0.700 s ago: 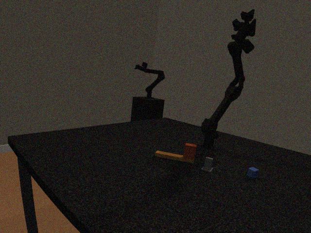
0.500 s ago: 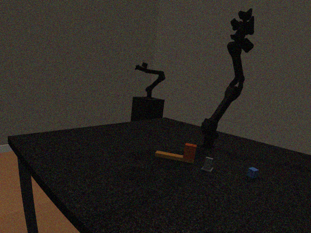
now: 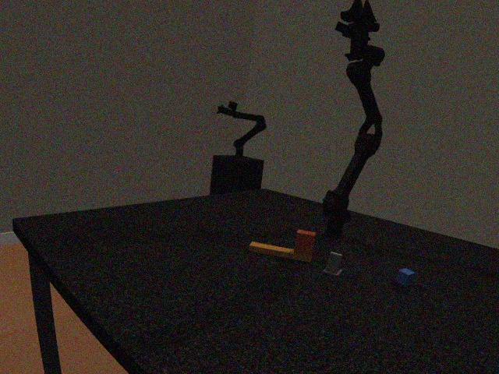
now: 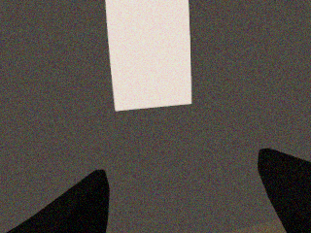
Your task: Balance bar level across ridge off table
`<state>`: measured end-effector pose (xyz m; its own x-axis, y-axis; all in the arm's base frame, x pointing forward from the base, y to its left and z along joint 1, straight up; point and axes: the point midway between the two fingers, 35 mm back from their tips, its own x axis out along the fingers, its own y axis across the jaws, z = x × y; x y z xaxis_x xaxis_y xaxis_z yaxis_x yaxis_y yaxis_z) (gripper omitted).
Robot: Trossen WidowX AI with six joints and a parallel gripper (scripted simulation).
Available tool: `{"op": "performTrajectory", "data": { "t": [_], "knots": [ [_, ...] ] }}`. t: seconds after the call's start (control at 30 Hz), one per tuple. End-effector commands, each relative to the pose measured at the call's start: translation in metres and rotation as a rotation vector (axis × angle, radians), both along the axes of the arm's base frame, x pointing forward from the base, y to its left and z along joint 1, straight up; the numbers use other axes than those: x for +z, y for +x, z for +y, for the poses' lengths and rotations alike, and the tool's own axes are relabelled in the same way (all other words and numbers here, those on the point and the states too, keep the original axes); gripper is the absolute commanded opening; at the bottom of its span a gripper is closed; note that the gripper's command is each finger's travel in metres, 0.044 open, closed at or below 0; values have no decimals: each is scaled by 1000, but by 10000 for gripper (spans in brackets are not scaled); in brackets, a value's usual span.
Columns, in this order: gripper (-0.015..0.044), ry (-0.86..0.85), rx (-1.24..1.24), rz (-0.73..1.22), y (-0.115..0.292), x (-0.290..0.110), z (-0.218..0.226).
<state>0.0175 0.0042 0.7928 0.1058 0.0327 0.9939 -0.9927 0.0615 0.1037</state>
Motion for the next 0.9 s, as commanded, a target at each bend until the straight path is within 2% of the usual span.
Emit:
{"op": "performTrajectory", "data": {
  "t": [0.0,0.4,0.87],
  "knots": [
    [315,37,9,72,29,-5,-13],
    [315,151,-19,430,153,-46,-51],
    [315,185,-162,1032,302,-168,-82]
  ]
}}
